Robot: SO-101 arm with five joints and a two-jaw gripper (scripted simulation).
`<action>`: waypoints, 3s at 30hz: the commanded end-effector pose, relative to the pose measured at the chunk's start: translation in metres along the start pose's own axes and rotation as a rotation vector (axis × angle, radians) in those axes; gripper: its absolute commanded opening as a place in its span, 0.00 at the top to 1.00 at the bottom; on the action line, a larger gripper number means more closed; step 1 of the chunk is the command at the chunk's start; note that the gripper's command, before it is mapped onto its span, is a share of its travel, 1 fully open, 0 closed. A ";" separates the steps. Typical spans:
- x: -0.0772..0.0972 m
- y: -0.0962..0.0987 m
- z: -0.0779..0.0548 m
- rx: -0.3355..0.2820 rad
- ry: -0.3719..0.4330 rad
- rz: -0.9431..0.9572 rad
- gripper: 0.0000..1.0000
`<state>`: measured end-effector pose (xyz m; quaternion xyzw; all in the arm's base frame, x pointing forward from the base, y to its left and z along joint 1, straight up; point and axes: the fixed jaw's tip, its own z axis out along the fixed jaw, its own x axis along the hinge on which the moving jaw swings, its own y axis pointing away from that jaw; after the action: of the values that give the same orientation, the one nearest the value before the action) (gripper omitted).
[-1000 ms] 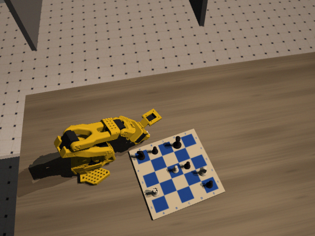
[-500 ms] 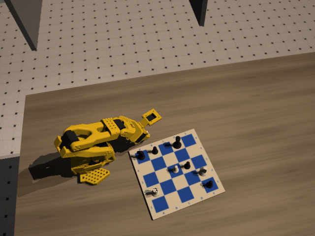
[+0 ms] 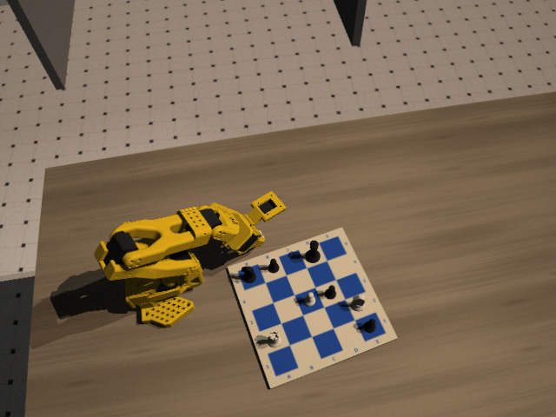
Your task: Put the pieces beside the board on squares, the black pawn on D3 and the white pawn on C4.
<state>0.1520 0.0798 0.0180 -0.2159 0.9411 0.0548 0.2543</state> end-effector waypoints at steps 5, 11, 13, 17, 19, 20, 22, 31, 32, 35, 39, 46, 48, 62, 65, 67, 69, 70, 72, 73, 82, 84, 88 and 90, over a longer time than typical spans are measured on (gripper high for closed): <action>-0.011 -0.002 -0.015 0.005 -0.016 0.004 1.00; -0.016 -0.002 -0.024 0.005 -0.016 0.004 1.00; -0.018 -0.002 -0.028 0.005 -0.016 0.004 1.00; -0.023 -0.002 -0.037 0.005 -0.016 0.004 1.00; -0.025 -0.002 -0.041 0.005 -0.016 0.004 1.00; -0.026 -0.002 -0.043 0.005 -0.016 0.004 1.00; -0.028 -0.002 -0.046 0.005 -0.016 0.004 1.00; -0.032 -0.002 -0.054 0.005 -0.016 0.004 1.00; -0.033 -0.002 -0.054 0.005 -0.016 0.004 1.00; -0.033 -0.002 -0.055 0.005 -0.016 0.004 1.00; -0.033 -0.002 -0.055 0.006 -0.016 0.005 1.00; -0.035 -0.020 -0.054 0.057 -0.015 0.091 1.00; -0.037 -0.037 -0.053 0.104 -0.015 0.171 1.00; -0.044 -0.112 -0.049 0.278 -0.016 0.466 1.00; -0.044 -0.112 -0.049 0.278 -0.016 0.466 1.00; -0.044 -0.112 -0.049 0.278 -0.016 0.466 1.00; -0.044 -0.112 -0.049 0.278 -0.016 0.466 1.00; -0.044 -0.112 -0.049 0.278 -0.016 0.466 1.00; -0.044 -0.112 -0.049 0.278 -0.016 0.466 1.00; -0.044 -0.112 -0.048 0.278 -0.016 0.466 1.00; -0.044 -0.112 -0.047 0.277 -0.016 0.465 1.00; -0.044 -0.112 -0.047 0.277 -0.016 0.465 1.00; -0.043 -0.112 -0.047 0.277 -0.016 0.464 1.00; -0.043 -0.111 -0.047 0.277 -0.016 0.464 1.00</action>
<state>0.2120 -0.0134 0.0817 0.0423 0.9620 -0.0154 0.2691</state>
